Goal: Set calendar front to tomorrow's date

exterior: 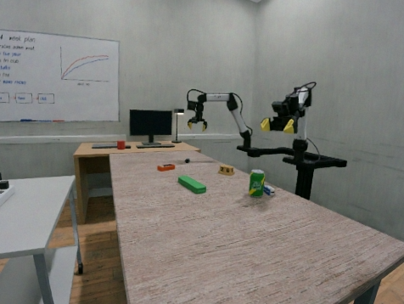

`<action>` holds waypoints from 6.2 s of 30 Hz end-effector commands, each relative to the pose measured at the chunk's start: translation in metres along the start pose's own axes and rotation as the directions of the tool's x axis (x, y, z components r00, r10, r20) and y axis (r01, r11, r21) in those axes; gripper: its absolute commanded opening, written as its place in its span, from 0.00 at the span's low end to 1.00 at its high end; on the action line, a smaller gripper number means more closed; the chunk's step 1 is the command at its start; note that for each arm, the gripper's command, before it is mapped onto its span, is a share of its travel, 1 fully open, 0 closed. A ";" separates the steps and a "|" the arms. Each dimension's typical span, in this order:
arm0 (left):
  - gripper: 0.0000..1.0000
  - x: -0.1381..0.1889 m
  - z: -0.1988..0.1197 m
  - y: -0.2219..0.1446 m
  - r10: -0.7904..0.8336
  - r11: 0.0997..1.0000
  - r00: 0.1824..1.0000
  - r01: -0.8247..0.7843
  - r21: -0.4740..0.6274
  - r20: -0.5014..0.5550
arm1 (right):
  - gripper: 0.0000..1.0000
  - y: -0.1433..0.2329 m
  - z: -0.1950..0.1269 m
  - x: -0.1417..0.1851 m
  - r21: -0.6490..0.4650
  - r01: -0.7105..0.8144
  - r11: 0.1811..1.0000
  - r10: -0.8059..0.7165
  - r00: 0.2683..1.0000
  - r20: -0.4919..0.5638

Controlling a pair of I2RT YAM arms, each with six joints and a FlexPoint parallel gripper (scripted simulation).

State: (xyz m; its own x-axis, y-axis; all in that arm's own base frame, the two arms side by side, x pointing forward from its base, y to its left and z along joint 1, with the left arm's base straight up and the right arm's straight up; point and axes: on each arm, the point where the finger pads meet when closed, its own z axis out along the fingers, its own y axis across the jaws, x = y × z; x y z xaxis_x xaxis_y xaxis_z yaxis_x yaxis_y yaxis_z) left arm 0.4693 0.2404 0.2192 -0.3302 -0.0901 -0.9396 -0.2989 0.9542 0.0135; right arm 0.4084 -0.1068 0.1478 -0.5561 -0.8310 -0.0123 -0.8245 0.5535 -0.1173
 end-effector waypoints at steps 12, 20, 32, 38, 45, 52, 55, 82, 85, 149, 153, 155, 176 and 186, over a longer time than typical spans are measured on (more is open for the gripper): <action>1.00 -0.008 -0.002 -0.001 0.004 1.000 1.000 -0.004 0.002 0.020 | 1.00 -0.001 -0.005 -0.002 0.015 0.002 1.000 -0.002 1.000 0.007; 1.00 -0.013 -0.005 0.000 0.001 1.000 0.999 0.000 -0.013 0.038 | 1.00 0.001 -0.009 -0.003 0.017 -0.015 1.000 0.015 1.000 0.009; 1.00 0.013 -0.037 -0.040 -0.037 0.994 0.996 0.045 -0.104 0.084 | 1.00 0.056 -0.063 -0.047 0.074 -0.098 0.992 0.092 0.993 0.076; 1.00 0.040 -0.060 -0.073 -0.070 0.984 0.993 0.084 -0.157 0.096 | 1.00 0.081 -0.084 -0.062 0.097 -0.118 0.988 0.106 0.987 0.118; 1.00 0.099 -0.100 -0.143 -0.117 0.969 0.989 0.133 -0.207 0.087 | 1.00 0.123 -0.113 -0.078 0.115 -0.150 0.982 0.128 0.974 0.186; 1.00 0.149 -0.123 -0.200 -0.118 0.967 0.992 0.123 -0.222 0.039 | 1.00 0.157 -0.133 -0.085 0.122 -0.177 0.977 0.143 0.958 0.250; 1.00 0.170 -0.141 -0.233 -0.118 0.966 0.992 0.123 -0.229 0.037 | 1.00 0.177 -0.144 -0.086 0.117 -0.192 0.974 0.153 0.947 0.283; 1.00 0.274 -0.220 -0.386 -0.058 0.984 0.998 0.057 -0.169 0.002 | 1.00 0.315 -0.190 -0.045 -0.048 -0.268 0.962 0.251 0.805 0.538; 1.00 0.276 -0.222 -0.390 -0.058 0.984 0.998 0.057 -0.168 0.001 | 1.00 0.319 -0.191 -0.042 -0.057 -0.267 0.962 0.254 0.799 0.546; 0.65 0.290 -0.149 -0.450 0.815 0.551 0.216 -0.576 0.604 -0.537 | 1.00 0.343 -0.195 -0.027 -0.107 -0.223 0.969 0.242 0.762 0.600; 0.65 0.287 -0.147 -0.449 0.852 0.500 0.174 -0.553 0.667 -0.494 | 1.00 0.343 -0.195 -0.027 -0.107 -0.223 0.969 0.242 0.762 0.600; 0.65 0.295 -0.143 -0.449 0.896 0.421 0.109 -0.515 0.746 -0.430 | 1.00 0.343 -0.195 -0.027 -0.107 -0.223 0.969 0.242 0.762 0.600; 0.59 0.310 -0.105 -0.450 0.978 0.210 0.084 -0.335 0.918 -0.193 | 1.00 0.318 -0.195 -0.060 -0.092 -0.334 0.938 0.313 0.705 0.637; 0.51 0.316 -0.096 -0.457 0.976 0.210 0.122 -0.352 0.912 -0.178 | 1.00 0.318 -0.197 -0.062 -0.095 -0.333 0.938 0.313 0.698 0.644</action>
State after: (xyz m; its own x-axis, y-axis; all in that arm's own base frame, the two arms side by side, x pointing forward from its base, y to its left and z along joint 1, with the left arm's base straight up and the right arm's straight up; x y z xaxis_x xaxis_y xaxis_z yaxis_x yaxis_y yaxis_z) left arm 0.3996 -0.2388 -0.0757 -0.5035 0.8627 0.0469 0.8633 0.5045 -0.0135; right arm 0.1562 0.1308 0.3037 -0.5801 -0.4629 -0.6703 -0.6123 0.7905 -0.0161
